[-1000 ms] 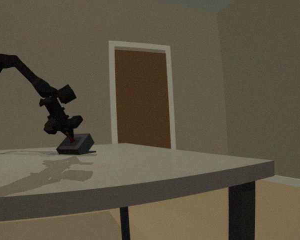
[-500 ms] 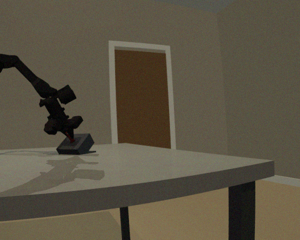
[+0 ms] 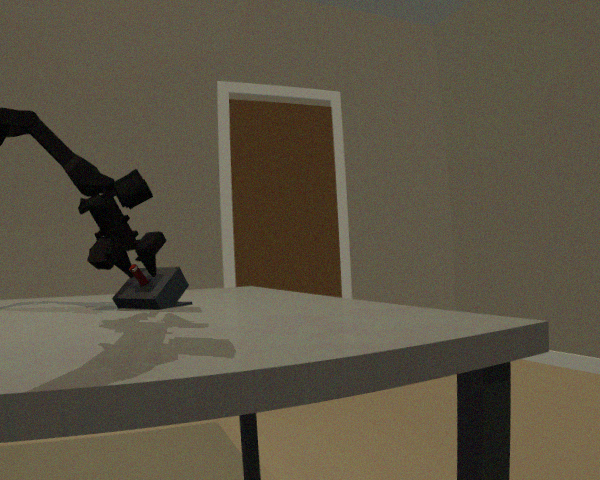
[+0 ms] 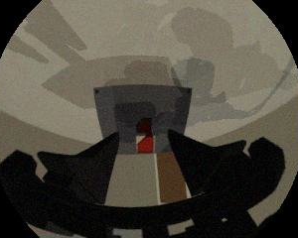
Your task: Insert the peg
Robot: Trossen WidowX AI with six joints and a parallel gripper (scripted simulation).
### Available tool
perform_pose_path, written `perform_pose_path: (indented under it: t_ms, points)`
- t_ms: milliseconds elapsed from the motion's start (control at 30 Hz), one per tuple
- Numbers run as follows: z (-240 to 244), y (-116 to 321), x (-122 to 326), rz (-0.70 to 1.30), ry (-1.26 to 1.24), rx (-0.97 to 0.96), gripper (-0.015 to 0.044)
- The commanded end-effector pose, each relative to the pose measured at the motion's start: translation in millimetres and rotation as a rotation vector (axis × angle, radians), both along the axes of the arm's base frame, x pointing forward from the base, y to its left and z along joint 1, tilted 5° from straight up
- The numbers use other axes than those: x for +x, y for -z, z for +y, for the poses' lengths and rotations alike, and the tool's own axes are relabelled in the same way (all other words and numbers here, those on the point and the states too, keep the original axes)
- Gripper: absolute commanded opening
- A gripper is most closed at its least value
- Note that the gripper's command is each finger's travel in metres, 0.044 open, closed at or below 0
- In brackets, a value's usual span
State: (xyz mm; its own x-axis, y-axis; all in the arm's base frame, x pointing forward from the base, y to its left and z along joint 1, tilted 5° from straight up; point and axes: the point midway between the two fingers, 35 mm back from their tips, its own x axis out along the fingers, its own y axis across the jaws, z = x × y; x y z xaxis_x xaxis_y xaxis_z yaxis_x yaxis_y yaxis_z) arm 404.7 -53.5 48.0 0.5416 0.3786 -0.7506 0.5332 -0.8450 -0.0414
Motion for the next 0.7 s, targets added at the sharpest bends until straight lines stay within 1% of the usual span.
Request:
perform_pose_path:
  t_ms: [0,67,667]
  points:
    - [-1,-2,-1,0.0,-0.001,0.0,0.0394]
    - [-2,-4,-2,0.001,0.0,0.0,0.044]
    - [-21,-34,-22,0.013,0.003,-0.002,0.044]
